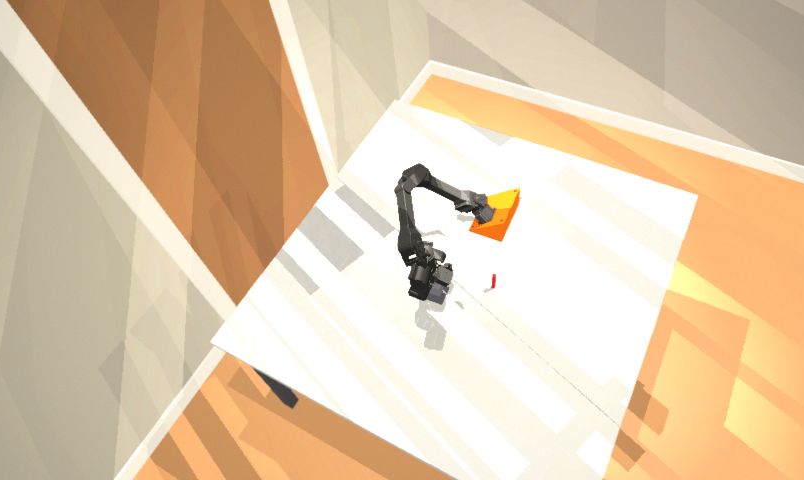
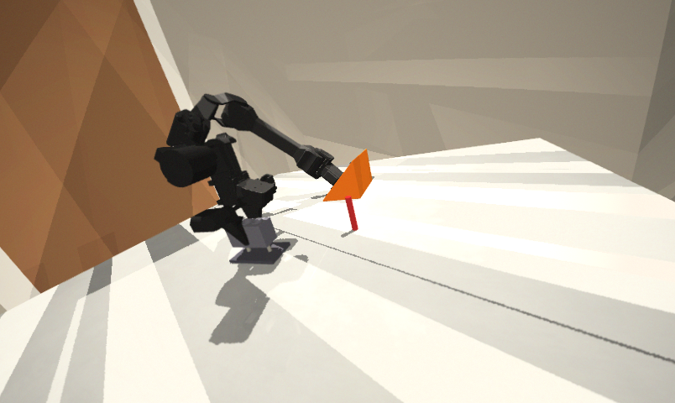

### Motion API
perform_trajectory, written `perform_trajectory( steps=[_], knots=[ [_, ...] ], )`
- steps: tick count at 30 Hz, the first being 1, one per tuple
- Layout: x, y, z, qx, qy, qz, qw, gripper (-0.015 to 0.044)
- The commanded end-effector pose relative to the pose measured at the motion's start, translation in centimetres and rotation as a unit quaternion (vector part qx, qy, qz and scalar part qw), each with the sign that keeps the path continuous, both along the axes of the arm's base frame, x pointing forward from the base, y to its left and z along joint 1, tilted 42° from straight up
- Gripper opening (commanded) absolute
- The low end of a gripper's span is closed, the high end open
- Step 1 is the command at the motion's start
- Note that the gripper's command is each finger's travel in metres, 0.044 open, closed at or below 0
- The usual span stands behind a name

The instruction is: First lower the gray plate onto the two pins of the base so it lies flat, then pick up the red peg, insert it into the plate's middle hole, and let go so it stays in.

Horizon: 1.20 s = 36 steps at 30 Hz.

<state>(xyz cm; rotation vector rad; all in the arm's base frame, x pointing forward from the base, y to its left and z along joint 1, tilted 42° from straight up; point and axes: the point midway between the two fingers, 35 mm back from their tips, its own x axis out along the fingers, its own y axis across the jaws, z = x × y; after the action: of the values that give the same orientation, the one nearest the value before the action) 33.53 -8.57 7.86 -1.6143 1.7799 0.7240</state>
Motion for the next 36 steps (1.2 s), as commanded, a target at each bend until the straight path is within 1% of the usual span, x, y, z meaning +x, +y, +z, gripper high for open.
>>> perform_trajectory(
  steps=[1, 8, 16, 32, 33, 36],
  knots=[
    [-0.19, -0.53, -0.55, -0.003, 0.004, 0.000, 1.000, 0.0000],
    [-0.28, -1.22, -1.31, -0.003, 0.004, 0.000, 1.000, 0.0000],
    [-0.14, -0.97, -1.03, 0.000, 0.001, -0.001, 1.000, 0.0000],
    [-0.14, -0.97, -1.03, 0.000, 0.001, -0.001, 1.000, 0.0420],
    [-0.14, -0.97, -1.03, 0.000, 0.001, -0.001, 1.000, 0.0440],
    [-0.14, -0.97, -1.03, 0.000, 0.001, -0.001, 1.000, 0.0440]
  ],
)
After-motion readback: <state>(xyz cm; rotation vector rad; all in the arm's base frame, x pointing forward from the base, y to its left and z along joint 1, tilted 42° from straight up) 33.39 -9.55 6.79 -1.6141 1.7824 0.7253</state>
